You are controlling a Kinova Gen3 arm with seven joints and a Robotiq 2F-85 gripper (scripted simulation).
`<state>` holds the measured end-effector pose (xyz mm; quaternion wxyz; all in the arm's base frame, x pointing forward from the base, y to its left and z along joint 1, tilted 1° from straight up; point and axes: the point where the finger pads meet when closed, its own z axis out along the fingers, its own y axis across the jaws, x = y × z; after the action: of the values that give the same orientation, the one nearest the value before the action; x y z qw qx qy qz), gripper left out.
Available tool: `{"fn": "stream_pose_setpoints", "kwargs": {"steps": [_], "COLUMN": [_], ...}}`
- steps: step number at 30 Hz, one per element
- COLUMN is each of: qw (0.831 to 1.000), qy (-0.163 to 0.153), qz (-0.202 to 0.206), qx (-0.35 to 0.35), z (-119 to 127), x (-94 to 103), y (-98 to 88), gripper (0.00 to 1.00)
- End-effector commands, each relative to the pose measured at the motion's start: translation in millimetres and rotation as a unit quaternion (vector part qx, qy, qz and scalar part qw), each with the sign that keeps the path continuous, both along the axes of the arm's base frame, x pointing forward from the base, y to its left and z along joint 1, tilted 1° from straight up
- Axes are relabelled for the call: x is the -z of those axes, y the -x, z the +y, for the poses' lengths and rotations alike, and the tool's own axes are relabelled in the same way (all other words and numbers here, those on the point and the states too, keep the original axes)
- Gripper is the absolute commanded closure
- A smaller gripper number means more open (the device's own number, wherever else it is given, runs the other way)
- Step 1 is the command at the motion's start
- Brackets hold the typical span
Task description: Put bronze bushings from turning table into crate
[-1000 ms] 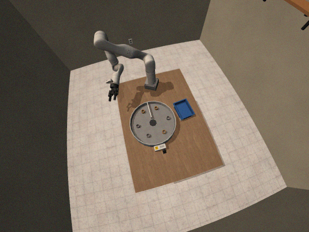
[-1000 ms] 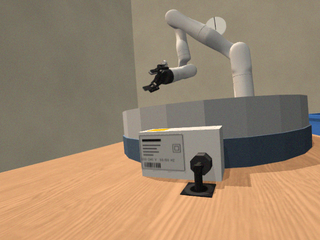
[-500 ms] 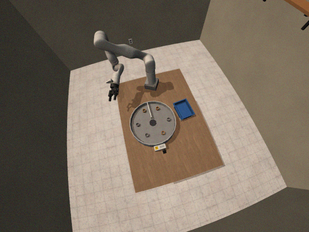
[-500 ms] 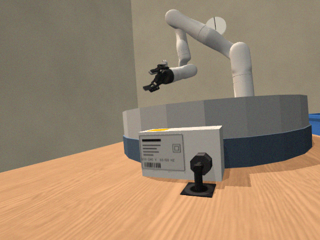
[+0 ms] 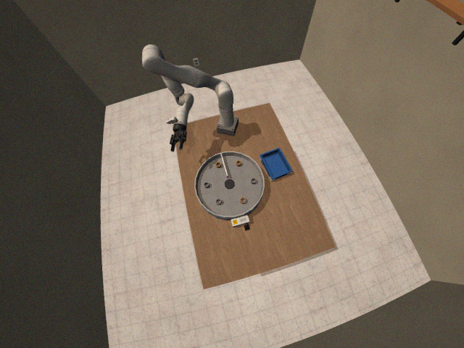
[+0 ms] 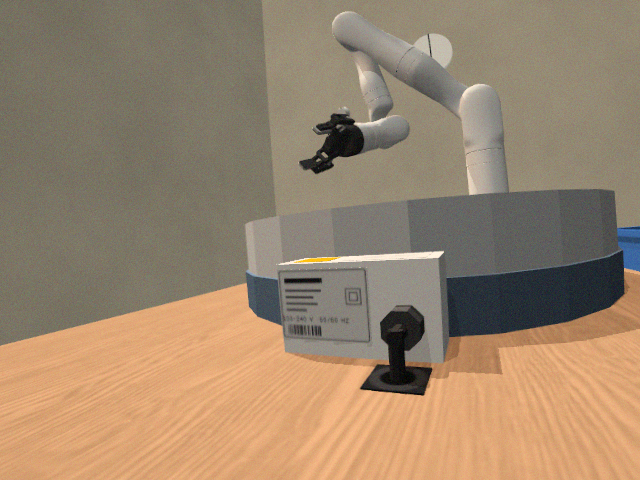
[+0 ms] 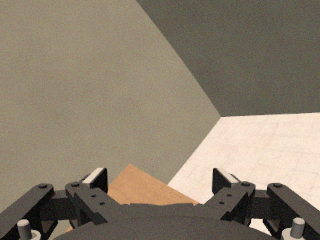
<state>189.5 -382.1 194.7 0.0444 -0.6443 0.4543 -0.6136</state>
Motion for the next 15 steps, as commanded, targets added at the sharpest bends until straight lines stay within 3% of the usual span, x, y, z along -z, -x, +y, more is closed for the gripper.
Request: {"fn": "stream_pose_setpoints", "kwargs": {"steps": [1, 6, 15], "qw": [1.000, 1.000, 1.000], "qy": [0.001, 0.001, 0.001], "qz": [0.000, 0.000, 0.000], "qx": [0.000, 0.000, 0.000], "z": [0, 47, 47], "x": [-0.8, -18.3, -18.3], "y": [-0.2, -29.8, -29.8], "gripper": [0.00, 0.00, 0.00]}}
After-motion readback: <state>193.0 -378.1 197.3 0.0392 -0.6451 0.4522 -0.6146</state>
